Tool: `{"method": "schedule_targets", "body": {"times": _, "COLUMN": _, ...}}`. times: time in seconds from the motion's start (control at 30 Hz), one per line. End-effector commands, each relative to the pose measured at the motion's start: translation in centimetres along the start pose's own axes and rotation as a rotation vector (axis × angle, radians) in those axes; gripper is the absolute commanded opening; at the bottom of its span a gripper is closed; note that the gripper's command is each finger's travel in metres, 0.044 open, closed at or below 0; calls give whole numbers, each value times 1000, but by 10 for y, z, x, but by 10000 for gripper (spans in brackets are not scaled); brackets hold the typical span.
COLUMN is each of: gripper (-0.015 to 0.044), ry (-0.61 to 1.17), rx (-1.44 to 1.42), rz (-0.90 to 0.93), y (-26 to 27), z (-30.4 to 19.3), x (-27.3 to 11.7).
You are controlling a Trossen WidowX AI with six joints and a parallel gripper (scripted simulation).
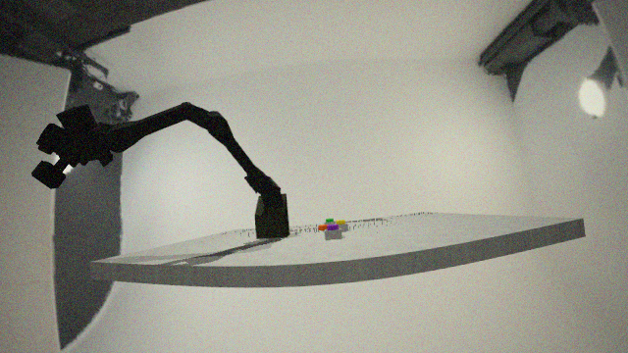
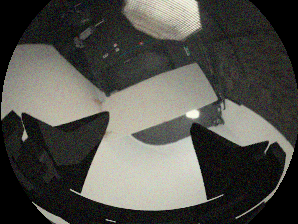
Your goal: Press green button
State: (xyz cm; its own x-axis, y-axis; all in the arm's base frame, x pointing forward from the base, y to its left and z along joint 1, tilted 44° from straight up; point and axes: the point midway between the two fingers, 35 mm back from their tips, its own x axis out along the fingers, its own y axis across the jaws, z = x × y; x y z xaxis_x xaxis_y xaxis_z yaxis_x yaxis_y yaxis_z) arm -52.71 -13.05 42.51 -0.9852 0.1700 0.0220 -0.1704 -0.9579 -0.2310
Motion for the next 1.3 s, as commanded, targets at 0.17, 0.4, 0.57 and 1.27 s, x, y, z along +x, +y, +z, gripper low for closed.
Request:
{"method": "schedule_targets", "body": {"times": 0.17, "gripper": 400, "ry": -17, "rx": 39, "rz": 156, "y": 66, "z": 14, "x": -40}}
{"method": "schedule_targets", "body": {"times": 0.4, "gripper": 400, "ry": -31, "rx": 88, "rz": 371, "y": 144, "z": 30, "x": -109}}
{"method": "schedule_targets", "body": {"times": 0.57, "gripper": 400, "ry": -34, "rx": 120, "rz": 534, "y": 193, "z": 39, "x": -171}}
{"method": "schedule_targets", "body": {"times": 1.27, "gripper": 400, "ry": 21, "rx": 197, "rz": 1229, "y": 285, "z": 48, "x": -485}}
